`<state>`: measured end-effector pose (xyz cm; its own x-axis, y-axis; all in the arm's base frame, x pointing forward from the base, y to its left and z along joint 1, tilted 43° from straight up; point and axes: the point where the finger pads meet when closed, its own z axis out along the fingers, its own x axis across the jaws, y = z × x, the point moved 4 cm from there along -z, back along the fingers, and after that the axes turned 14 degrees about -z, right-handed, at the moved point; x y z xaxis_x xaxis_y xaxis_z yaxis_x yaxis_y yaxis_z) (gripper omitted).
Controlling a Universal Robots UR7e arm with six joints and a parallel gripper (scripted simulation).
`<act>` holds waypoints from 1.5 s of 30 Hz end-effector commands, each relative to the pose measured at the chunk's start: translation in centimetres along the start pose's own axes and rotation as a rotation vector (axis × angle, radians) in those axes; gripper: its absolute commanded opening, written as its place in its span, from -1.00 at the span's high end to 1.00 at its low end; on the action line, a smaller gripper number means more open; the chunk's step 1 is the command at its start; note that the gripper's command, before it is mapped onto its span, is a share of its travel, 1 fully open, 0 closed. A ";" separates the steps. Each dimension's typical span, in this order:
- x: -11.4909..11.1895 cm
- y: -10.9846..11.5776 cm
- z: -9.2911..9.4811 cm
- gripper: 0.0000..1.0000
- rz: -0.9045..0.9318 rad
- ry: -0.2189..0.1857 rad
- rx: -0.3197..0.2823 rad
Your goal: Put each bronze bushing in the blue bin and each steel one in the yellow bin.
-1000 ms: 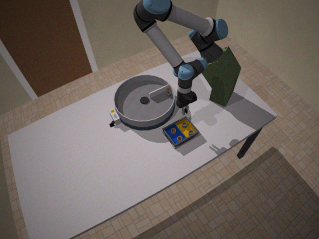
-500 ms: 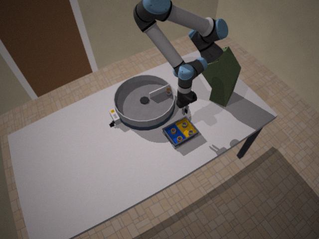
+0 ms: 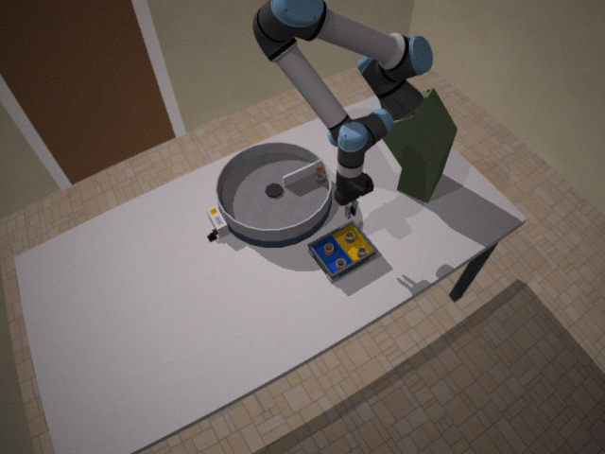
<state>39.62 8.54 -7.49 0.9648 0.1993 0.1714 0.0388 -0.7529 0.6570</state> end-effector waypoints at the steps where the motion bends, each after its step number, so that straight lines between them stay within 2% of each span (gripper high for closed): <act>1: 0.0 0.0 0.0 0.16 0.000 0.001 0.000; 25: 0.0 0.0 0.0 0.16 0.000 0.001 0.000; 29: -1.5 3.8 0.5 0.21 0.000 0.001 0.000; 31: -1.5 3.8 0.5 0.21 0.000 0.001 0.000; 32: -1.9 4.7 0.6 0.21 0.000 0.000 0.000; 35: -1.9 4.7 0.6 0.21 0.000 0.000 0.000; 40: -3.7 9.1 1.2 0.21 0.000 0.000 0.000; 44: -3.8 9.4 1.2 0.21 0.000 0.000 0.000; 45: -4.1 10.3 1.3 0.21 0.000 0.000 0.000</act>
<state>36.94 0.86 -3.38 0.9674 0.1917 0.1658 0.0352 -0.7494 0.6612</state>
